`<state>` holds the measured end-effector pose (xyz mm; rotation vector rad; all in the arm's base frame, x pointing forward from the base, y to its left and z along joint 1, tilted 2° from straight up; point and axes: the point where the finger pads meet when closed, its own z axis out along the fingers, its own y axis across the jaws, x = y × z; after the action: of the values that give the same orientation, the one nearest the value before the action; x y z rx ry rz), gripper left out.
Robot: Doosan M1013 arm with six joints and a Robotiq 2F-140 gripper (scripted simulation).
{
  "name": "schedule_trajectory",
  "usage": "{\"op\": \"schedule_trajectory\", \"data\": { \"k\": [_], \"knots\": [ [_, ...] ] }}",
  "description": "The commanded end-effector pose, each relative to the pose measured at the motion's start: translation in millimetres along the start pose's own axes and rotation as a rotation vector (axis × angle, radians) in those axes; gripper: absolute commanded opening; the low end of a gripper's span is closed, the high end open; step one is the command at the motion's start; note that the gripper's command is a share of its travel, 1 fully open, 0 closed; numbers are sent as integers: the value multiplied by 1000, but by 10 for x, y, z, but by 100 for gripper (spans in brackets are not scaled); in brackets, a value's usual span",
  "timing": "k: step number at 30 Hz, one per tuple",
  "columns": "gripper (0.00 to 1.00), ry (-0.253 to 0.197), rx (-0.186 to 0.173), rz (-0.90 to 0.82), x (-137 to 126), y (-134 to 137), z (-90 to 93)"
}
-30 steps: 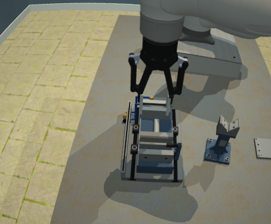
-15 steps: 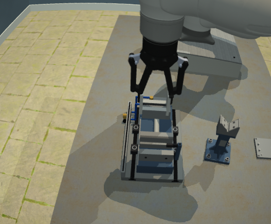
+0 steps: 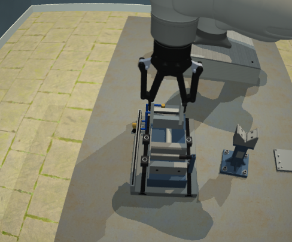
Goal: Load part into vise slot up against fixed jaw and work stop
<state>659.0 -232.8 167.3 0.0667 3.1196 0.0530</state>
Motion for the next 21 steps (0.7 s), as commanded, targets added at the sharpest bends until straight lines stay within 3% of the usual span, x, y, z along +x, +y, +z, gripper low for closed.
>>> {"op": "schedule_trajectory", "data": {
  "k": [1, 21],
  "knots": [
    [0, 0, -3, -1, -3, -19, 5],
    [0, 0, -3, -2, -4, -21, 138]
  ]
}}
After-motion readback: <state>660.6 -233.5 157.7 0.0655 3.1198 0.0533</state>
